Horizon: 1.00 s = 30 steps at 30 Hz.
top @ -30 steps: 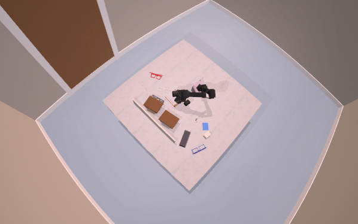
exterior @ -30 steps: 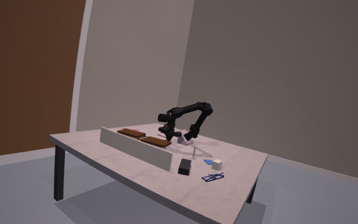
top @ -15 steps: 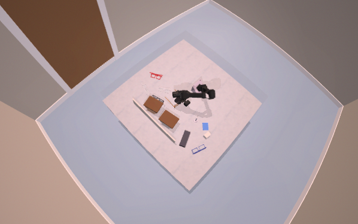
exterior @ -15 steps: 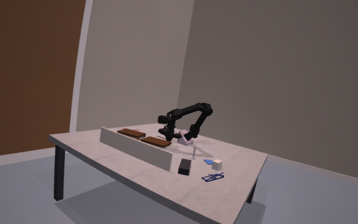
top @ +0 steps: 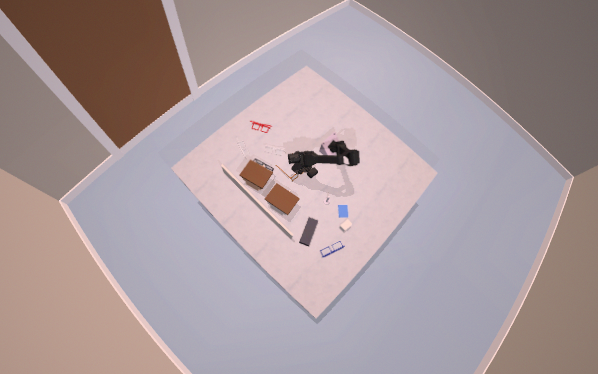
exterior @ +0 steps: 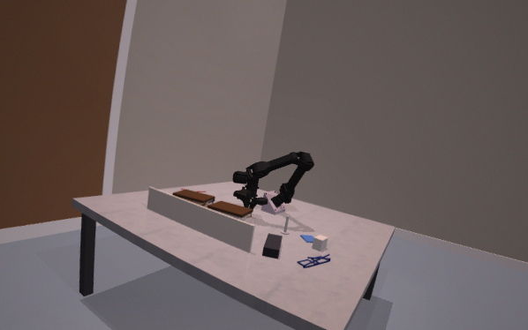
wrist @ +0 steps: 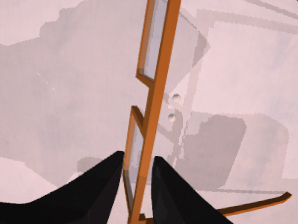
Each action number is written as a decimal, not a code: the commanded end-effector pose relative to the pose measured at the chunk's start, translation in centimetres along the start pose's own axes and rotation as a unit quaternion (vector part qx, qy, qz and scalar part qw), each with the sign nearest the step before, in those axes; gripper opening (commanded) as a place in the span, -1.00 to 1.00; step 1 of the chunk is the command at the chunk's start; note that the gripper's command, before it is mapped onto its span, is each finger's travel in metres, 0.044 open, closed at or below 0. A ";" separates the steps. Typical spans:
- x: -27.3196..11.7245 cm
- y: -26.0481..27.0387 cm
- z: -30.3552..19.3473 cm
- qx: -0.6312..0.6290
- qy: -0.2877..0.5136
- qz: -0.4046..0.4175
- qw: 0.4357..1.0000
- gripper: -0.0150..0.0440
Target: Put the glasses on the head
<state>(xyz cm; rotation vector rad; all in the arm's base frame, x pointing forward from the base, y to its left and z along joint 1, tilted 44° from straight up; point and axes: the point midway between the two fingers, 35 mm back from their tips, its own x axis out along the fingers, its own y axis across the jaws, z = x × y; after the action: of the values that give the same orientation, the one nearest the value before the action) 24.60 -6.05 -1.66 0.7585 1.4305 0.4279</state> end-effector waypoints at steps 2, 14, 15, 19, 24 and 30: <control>0.0 0.0 0.0 0.000 0.000 0.000 1.000 -0.13; -0.4 -0.4 0.0 0.001 0.000 0.000 1.000 -0.13; -0.4 -0.5 0.0 0.001 0.000 0.000 1.000 -0.13; -0.6 -0.7 0.0 0.002 0.000 0.001 1.000 -0.13; -0.8 -1.0 0.0 0.002 0.000 0.001 1.000 -0.13; -2.4 -0.9 0.0 0.003 0.000 0.001 1.000 -0.13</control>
<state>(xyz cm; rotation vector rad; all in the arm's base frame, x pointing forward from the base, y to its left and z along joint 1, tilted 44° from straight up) 24.23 -7.42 -1.41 0.7700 1.4327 0.4267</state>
